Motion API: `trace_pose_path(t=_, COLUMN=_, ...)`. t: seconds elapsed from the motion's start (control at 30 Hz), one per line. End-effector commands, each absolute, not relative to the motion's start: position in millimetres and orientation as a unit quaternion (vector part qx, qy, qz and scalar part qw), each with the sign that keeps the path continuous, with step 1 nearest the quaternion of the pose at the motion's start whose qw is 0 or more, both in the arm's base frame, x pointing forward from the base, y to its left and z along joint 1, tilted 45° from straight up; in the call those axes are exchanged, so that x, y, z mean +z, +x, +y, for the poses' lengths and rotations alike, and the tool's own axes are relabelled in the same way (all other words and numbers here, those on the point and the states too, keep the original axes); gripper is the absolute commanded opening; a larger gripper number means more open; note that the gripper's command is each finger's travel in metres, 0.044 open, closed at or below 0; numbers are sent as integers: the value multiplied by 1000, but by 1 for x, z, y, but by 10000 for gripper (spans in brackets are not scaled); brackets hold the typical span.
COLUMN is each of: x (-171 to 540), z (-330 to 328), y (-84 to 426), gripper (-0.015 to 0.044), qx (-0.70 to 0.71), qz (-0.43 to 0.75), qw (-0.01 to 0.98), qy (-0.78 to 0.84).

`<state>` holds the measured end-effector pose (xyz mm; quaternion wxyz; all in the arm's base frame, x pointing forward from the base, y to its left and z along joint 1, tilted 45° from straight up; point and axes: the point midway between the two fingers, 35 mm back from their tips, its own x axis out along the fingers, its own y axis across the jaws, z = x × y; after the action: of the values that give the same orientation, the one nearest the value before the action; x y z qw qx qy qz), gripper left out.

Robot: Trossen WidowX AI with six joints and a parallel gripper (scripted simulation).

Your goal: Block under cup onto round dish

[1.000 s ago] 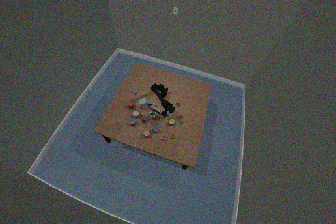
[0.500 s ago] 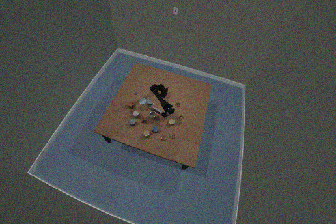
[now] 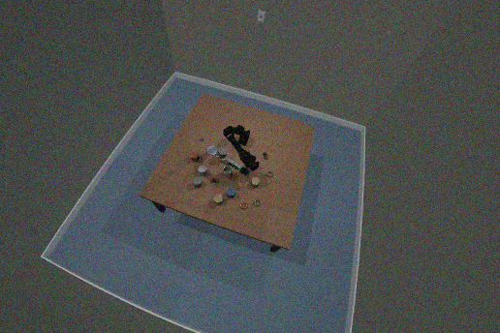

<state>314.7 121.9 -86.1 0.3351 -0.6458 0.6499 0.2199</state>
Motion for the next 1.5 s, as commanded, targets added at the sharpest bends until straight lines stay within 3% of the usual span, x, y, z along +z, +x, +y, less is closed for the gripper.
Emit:
trace_pose_path(t=0.0, x=-87, z=121, y=315, gripper=328, qx=219, qz=649, qw=333, qy=-648)
trace_pose_path(t=0.1, x=-87, z=121, y=315, gripper=308, qx=219, qz=649, qw=333, qy=-648)
trace_pose_path(t=0.5, x=-80, z=129, y=317, gripper=0, qx=220, qz=649, qw=333, qy=-648)
trace_pose_path(t=1.47, x=-56, z=157, y=319, gripper=0, qx=221, qz=648, qw=334, qy=-648)
